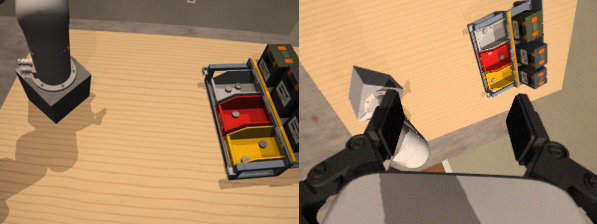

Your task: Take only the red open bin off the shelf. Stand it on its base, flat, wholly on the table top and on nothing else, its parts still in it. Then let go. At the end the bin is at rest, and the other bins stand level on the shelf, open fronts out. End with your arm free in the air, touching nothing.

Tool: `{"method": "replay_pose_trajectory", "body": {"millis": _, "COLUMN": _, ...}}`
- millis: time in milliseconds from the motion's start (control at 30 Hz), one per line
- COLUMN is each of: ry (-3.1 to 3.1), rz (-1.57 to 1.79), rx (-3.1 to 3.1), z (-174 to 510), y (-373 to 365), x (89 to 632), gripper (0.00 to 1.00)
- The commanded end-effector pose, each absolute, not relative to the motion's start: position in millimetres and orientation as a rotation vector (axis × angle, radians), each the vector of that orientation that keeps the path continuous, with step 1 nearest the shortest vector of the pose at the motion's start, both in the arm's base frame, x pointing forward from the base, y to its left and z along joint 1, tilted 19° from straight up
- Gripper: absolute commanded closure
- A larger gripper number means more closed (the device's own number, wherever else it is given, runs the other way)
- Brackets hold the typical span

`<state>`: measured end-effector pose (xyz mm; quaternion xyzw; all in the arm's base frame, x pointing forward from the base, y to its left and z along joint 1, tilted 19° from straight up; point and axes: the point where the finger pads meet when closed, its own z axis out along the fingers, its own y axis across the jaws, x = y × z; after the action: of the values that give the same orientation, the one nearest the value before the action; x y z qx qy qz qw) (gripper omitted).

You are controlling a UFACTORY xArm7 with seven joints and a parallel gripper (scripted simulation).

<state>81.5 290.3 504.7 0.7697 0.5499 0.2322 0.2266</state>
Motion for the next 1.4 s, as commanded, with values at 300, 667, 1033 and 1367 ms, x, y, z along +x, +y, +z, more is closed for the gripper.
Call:
{"method": "replay_pose_trajectory", "body": {"millis": 300, "ry": 1.688, "rz": 0.405, "rx": 2.112, "z": 505.7, "y": 290.0, "x": 83.1, "gripper": 0.0}}
{"method": "replay_pose_trajectory", "body": {"millis": 667, "ry": 1.883, "rz": 0.11, "rx": 2.065, "z": 505.6, "y": 290.1, "x": 83.1, "gripper": 0.0}}
{"method": "replay_pose_trajectory", "body": {"millis": 1033, "ry": 1.907, "rz": 0.073, "rx": 2.056, "z": 505.5, "y": 290.1, "x": 82.9, "gripper": 0.0}}
{"method": "replay_pose_trajectory", "body": {"millis": 1367, "ry": 1.943, "rz": 0.008, "rx": 2.042, "z": 505.4, "y": 290.1, "x": 83.1, "gripper": 0.0}}
